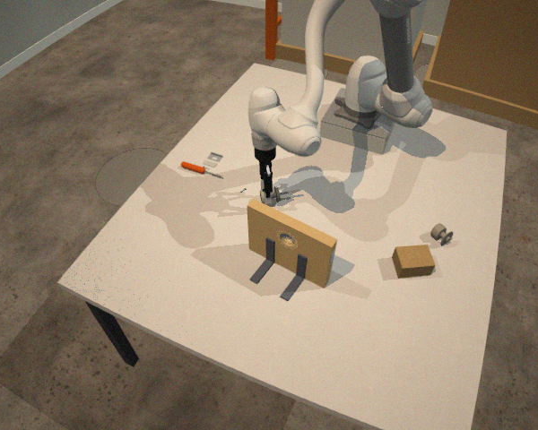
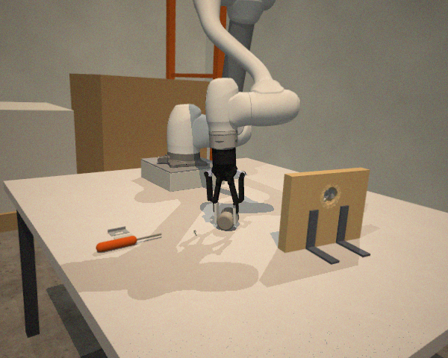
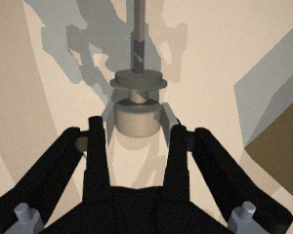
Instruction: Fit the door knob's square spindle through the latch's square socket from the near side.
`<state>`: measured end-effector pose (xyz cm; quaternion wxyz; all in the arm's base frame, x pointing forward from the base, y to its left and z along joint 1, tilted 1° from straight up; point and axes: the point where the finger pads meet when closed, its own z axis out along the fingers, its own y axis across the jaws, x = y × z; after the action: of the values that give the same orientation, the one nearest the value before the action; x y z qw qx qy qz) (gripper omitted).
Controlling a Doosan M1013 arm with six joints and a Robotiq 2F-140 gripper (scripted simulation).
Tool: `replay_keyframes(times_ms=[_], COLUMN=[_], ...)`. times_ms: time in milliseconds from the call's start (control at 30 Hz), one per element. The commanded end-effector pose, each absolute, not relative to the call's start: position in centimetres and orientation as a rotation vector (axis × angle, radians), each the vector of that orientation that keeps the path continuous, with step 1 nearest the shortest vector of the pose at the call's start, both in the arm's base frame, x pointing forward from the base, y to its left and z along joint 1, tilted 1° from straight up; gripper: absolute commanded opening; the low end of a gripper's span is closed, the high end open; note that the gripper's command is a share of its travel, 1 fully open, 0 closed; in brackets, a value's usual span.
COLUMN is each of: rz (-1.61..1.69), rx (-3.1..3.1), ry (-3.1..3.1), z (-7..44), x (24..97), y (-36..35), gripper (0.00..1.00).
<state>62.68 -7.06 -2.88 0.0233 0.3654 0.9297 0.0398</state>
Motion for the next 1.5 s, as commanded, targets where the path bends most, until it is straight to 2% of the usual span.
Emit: replay_keyframes(times_ms=[0,667,1467], rz=[0.123,0.123,0.123], rx=[1.131,1.131,1.131], ry=[2.878,2.878,2.878], z=[-2.9,-2.8,0.6], x=[62.7,62.7,62.6], y=[-7.0,-7.0,-7.0], gripper=[0.42,0.42,0.42])
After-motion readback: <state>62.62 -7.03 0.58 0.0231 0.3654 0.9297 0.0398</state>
